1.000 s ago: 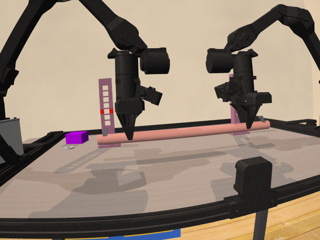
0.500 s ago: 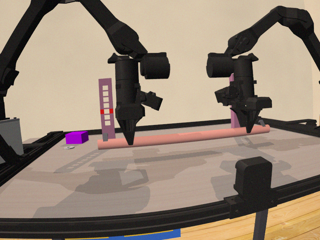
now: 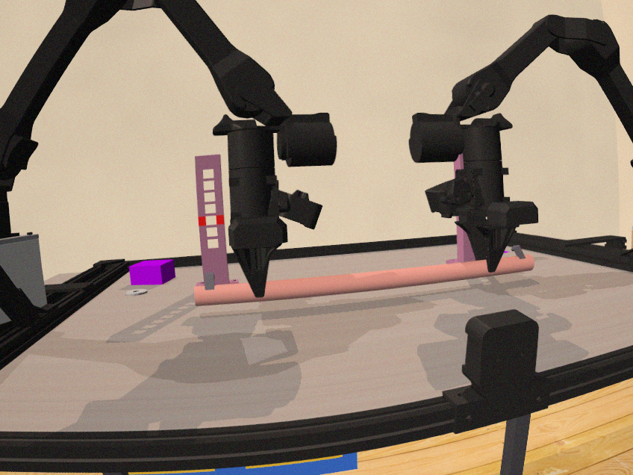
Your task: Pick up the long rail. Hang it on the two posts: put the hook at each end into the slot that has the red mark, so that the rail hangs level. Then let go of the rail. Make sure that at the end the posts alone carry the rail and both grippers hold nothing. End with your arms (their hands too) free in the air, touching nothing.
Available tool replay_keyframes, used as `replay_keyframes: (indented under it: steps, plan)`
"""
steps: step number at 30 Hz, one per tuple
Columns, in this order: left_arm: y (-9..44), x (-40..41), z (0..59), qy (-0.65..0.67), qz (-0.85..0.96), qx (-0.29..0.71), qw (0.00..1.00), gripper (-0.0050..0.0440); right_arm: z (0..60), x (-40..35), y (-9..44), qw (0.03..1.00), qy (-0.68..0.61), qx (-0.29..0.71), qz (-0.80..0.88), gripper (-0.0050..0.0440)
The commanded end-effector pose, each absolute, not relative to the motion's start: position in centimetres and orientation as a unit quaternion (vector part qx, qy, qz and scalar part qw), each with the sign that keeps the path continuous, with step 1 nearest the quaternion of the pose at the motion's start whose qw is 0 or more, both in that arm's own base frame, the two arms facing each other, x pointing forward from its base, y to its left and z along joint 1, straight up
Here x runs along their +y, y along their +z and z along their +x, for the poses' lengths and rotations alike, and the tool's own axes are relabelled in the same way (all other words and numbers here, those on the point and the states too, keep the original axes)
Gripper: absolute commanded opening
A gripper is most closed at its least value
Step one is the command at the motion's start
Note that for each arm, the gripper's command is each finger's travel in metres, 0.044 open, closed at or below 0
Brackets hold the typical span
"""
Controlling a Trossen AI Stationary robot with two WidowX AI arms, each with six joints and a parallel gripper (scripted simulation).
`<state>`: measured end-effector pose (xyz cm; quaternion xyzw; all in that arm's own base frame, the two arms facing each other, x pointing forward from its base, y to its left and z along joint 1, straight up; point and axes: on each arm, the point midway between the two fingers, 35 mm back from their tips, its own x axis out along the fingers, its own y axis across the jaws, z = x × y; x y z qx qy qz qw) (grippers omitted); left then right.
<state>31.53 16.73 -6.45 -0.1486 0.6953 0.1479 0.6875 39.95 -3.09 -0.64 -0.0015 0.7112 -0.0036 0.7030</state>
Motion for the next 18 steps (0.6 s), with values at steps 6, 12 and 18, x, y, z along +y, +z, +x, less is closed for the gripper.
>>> replay_keyframes:
  steps: [6,12,18]
  plan:
    - [-7.2,16.8,31.6,0.148,-0.148,0.693,0.690,0.0000,40.0,-3.1,-1.4,0.706,-0.001,0.708,0.001,0.0000]
    - [-7.8,16.8,31.6,0.148,-0.148,0.692,0.691,0.0000,40.0,-3.1,-1.9,0.707,-0.001,0.708,0.001,0.0000]
    - [-7.5,16.7,31.5,0.148,-0.148,0.693,0.689,0.0048,39.9,-3.1,-1.7,0.704,-0.003,0.710,-0.001,0.0048]
